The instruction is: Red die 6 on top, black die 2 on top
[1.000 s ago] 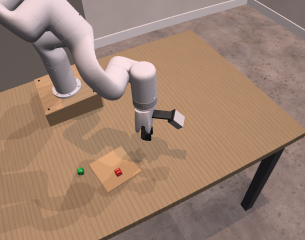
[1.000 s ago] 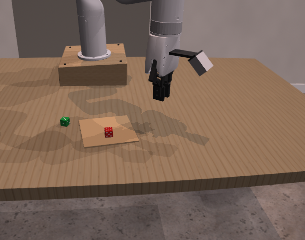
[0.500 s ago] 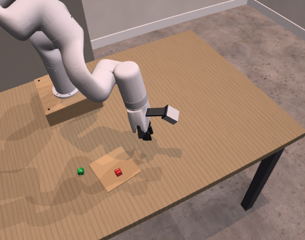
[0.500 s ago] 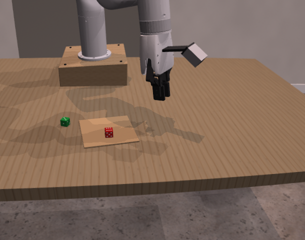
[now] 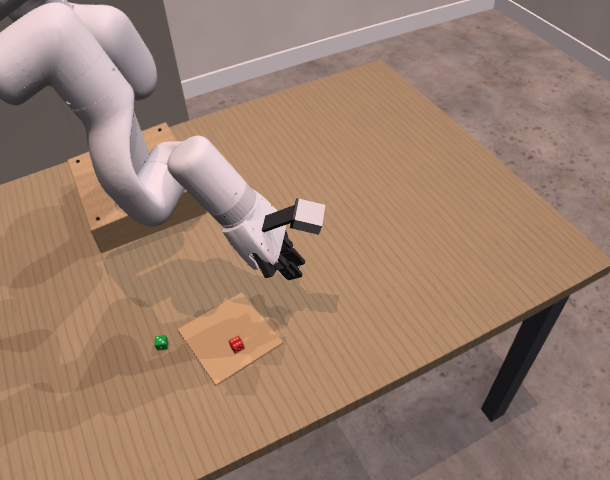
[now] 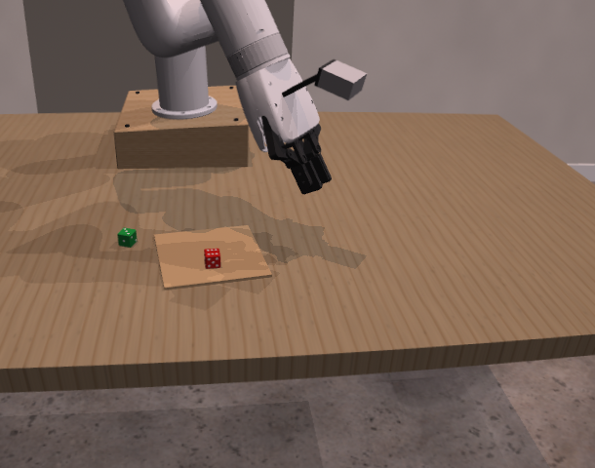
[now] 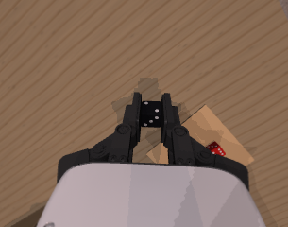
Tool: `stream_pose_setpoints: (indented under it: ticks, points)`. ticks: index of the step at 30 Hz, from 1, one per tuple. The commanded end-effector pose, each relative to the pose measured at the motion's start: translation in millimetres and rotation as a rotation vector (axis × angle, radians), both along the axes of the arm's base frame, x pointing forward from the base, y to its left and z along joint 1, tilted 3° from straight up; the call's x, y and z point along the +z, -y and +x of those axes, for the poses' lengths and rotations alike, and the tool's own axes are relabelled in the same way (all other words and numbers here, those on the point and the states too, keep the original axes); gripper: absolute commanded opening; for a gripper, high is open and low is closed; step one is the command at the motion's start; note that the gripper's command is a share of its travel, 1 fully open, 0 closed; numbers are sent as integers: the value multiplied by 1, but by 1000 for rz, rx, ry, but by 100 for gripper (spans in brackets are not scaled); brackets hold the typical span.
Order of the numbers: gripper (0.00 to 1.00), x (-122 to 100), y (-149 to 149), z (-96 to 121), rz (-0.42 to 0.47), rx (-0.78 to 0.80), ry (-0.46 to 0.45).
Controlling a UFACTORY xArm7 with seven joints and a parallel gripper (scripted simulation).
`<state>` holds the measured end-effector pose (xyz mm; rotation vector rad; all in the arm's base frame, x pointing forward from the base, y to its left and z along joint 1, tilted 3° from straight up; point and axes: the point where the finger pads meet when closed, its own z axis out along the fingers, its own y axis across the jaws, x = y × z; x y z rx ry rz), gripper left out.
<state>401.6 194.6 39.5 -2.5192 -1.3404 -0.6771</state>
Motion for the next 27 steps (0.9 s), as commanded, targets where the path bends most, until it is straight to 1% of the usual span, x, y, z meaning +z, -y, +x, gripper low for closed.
stream_pose_setpoints:
  ticks: [1,8,11,15,20,27]
  points:
    - [15,-3,2,1,124,1,116]
    - [15,-3,3,0,263,9,212]
    - [15,-3,3,0,272,10,218]
    - [15,-3,5,-1,382,16,295]
    - [15,-3,6,-2,434,17,332]
    - [15,-3,7,-2,440,16,336]
